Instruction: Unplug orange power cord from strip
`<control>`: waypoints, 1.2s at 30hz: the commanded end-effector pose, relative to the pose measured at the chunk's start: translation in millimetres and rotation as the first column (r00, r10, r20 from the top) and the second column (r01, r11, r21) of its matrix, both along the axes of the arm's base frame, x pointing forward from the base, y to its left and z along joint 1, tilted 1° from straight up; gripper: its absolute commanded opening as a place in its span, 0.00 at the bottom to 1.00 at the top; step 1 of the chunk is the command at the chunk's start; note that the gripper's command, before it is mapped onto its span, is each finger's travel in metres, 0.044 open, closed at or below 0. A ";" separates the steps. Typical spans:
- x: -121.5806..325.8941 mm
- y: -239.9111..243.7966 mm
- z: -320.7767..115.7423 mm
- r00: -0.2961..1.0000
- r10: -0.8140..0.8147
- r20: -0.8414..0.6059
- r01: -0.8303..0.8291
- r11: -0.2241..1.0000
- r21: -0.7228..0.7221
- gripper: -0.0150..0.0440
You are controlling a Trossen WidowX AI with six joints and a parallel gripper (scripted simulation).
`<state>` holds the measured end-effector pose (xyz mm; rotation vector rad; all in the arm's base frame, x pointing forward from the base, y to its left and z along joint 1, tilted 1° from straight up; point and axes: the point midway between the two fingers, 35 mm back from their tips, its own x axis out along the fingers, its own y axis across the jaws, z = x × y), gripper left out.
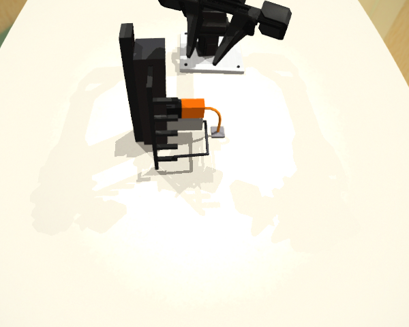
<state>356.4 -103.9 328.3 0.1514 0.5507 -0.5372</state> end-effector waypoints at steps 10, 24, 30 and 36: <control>-20.1 33.1 -130.5 0.367 0.545 -0.753 -0.823 0.568 0.010 0.53; -72.3 55.7 -196.8 -0.440 0.527 -0.727 -0.892 -0.161 0.423 0.53; -72.6 55.8 -197.0 -0.444 0.526 -0.725 -0.890 -0.165 0.425 0.53; -72.6 55.8 -197.0 -0.444 0.526 -0.725 -0.890 -0.165 0.425 0.53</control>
